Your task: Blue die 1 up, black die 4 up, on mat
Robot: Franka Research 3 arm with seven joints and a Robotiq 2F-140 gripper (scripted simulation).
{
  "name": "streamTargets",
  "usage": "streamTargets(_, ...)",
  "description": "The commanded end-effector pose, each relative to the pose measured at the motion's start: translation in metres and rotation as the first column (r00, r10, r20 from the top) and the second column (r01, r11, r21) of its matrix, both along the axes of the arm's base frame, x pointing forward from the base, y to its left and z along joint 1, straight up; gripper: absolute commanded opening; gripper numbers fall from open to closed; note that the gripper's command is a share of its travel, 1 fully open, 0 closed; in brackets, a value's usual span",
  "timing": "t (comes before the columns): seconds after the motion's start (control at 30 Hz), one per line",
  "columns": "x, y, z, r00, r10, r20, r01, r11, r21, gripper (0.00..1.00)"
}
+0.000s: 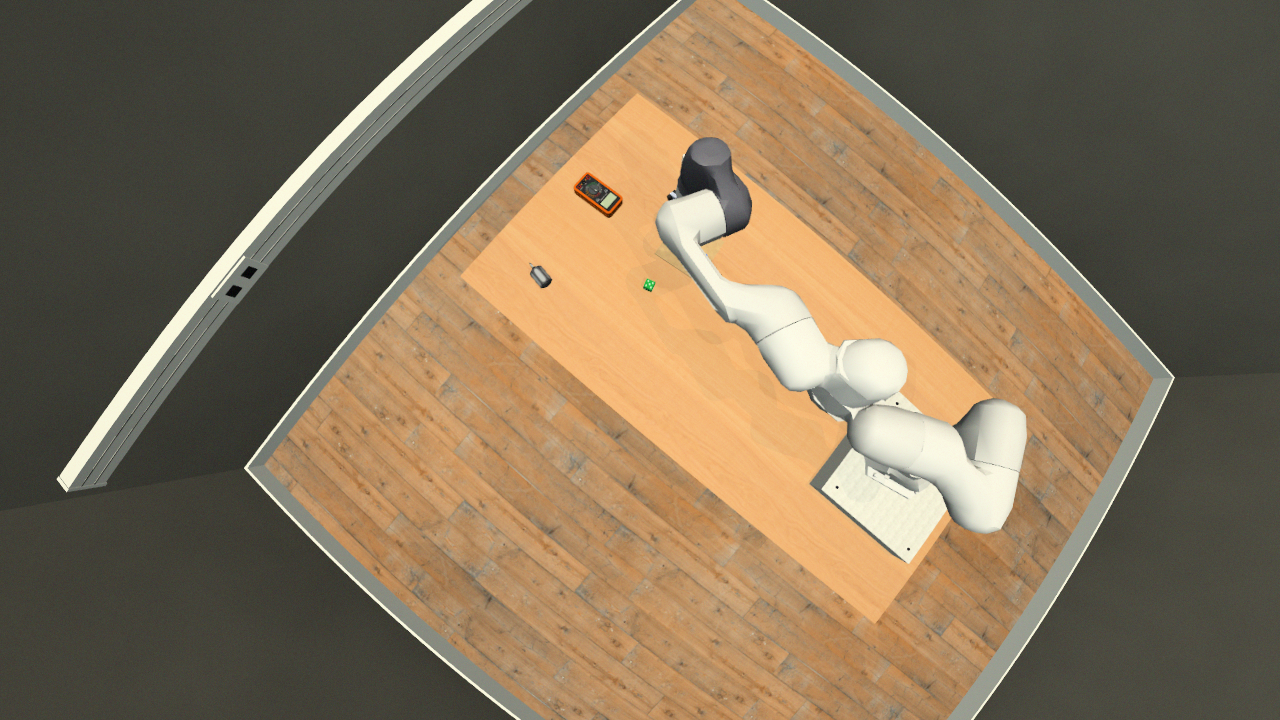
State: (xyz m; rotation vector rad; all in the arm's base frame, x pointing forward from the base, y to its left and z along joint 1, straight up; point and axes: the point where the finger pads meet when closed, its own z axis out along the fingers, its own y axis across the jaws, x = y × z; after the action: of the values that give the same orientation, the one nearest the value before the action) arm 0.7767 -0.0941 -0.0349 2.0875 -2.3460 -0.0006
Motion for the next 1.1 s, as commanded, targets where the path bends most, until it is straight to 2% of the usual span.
streamTargets(0.0, 0.001, 0.001, -0.001, 1.000, -0.004, 0.003, 0.004, 1.000, 0.002, 0.32)
streamTargets(0.37, 0.001, 0.001, 0.009, 1.000, -0.004, 0.003, 0.004, 1.000, 0.002, 0.32)
streamTargets(0.8, 0.001, 0.000, 0.072, 1.000, -0.004, 0.003, 0.004, 1.000, 0.002, 0.32)
streamTargets(0.87, 0.001, 0.000, 0.072, 1.000, -0.004, 0.003, 0.004, 1.000, 0.002, 0.32)
streamTargets(1.07, 0.001, 0.000, 0.088, 1.000, -0.004, 0.003, 0.004, 1.000, 0.002, 0.32)
